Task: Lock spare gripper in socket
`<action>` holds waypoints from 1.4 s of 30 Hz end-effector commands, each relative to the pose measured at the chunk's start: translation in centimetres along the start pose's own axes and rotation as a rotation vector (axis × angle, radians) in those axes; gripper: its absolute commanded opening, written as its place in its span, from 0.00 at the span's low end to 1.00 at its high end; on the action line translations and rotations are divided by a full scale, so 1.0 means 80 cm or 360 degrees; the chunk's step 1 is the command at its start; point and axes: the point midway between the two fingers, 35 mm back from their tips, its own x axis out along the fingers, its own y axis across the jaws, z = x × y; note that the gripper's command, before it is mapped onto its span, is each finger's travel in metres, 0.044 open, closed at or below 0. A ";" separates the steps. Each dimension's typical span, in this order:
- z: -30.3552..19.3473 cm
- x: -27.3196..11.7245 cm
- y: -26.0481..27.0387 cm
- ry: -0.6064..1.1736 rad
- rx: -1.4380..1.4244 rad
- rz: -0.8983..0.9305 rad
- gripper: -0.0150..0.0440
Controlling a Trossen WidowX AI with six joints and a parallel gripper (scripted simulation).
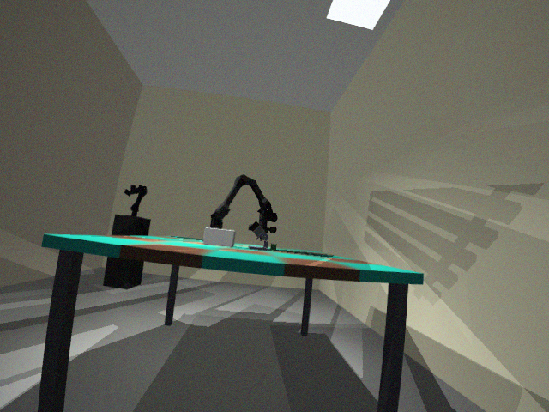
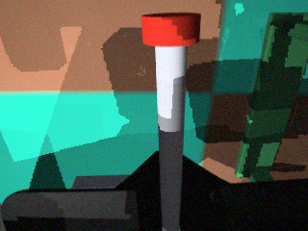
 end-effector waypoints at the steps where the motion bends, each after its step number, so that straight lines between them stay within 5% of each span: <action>1: -0.002 0.000 0.001 -0.0003 -0.0006 0.0003 0.25; 42: -0.032 0.010 0.002 -0.0003 0.0003 -0.0033 0.25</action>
